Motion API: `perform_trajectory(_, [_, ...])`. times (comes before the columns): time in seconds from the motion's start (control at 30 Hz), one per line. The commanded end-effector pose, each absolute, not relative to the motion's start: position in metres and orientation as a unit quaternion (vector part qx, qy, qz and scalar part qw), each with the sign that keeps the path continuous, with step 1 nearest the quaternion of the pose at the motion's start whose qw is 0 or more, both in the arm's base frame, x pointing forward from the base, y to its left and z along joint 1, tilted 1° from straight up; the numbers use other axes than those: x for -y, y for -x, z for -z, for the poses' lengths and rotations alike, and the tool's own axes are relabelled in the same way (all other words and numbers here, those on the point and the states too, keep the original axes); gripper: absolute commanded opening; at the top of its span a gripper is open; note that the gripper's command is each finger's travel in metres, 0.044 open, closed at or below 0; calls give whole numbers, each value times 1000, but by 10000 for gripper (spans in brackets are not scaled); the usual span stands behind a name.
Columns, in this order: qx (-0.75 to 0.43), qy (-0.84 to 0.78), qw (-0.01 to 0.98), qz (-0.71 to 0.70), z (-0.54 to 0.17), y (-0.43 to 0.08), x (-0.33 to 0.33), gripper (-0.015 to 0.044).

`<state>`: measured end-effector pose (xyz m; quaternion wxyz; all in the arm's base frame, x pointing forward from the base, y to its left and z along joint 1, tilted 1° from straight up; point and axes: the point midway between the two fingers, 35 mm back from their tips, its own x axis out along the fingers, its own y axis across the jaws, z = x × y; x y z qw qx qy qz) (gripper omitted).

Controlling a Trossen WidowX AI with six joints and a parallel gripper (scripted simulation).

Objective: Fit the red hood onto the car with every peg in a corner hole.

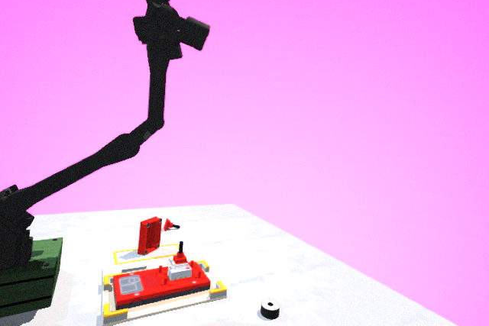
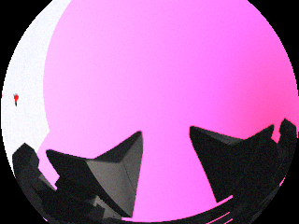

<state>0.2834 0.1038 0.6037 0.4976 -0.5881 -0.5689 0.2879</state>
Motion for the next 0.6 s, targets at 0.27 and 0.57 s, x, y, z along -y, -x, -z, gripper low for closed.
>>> perform_trajectory(0.27, [592, 659, 442, -142, -642, -226, -77, 0])
perform_trajectory(0.57, [582, 737, 343, 18, -673, -125, -76, 0])
